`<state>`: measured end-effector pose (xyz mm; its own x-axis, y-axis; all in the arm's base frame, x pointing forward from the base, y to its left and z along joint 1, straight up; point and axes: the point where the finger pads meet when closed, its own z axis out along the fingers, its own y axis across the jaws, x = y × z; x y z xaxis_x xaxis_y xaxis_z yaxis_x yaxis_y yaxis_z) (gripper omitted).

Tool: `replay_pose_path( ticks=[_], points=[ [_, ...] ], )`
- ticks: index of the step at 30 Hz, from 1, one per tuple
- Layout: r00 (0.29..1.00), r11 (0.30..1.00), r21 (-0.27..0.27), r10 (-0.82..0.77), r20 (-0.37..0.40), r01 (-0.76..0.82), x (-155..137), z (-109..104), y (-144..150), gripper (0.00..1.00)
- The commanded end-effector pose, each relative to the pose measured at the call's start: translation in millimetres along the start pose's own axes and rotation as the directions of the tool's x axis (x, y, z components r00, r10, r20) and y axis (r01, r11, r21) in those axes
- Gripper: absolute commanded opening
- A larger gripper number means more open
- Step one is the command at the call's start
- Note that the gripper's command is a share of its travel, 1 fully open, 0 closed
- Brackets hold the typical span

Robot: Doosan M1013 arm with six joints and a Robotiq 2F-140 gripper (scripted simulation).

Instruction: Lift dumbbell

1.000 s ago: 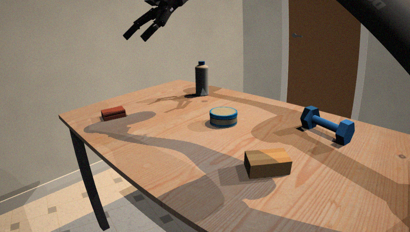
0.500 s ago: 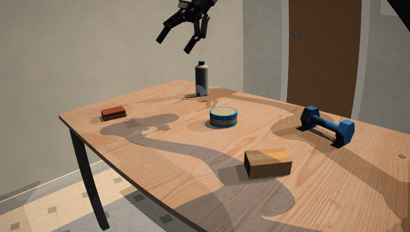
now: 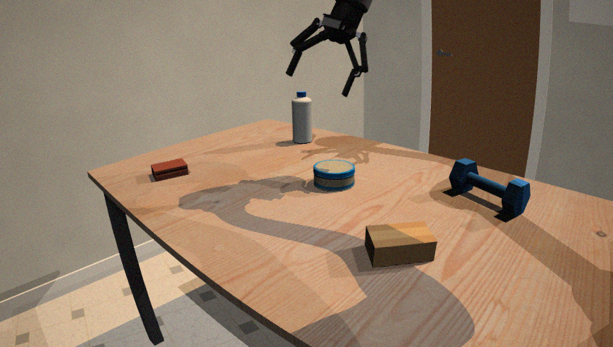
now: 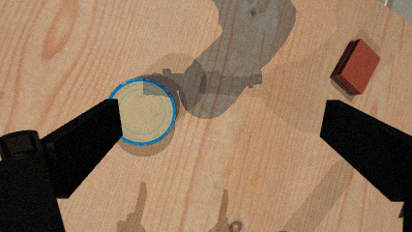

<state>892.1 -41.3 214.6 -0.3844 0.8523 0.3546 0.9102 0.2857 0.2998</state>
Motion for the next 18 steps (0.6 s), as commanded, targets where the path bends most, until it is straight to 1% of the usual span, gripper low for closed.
replay_pose_path(
  ticks=[1,11,13,14,16,18],
  points=[
    [0.996,0.997,0.021,-0.076,0.046,0.075,-9,-7,-40,1.0],
    [0.957,0.959,0.127,-0.266,0.113,0.252,-22,-17,-141,1.0],
    [0.957,0.959,0.127,-0.266,0.113,0.252,-22,-17,-141,1.0],
    [0.939,0.94,0.161,-0.322,0.123,0.301,-24,-20,-171,1.0],
    [0.929,0.93,0.177,-0.347,0.126,0.323,-24,-21,-185,1.0],
    [0.913,0.911,0.203,-0.387,0.128,0.358,-25,-23,-206,1.0]
  ],
)
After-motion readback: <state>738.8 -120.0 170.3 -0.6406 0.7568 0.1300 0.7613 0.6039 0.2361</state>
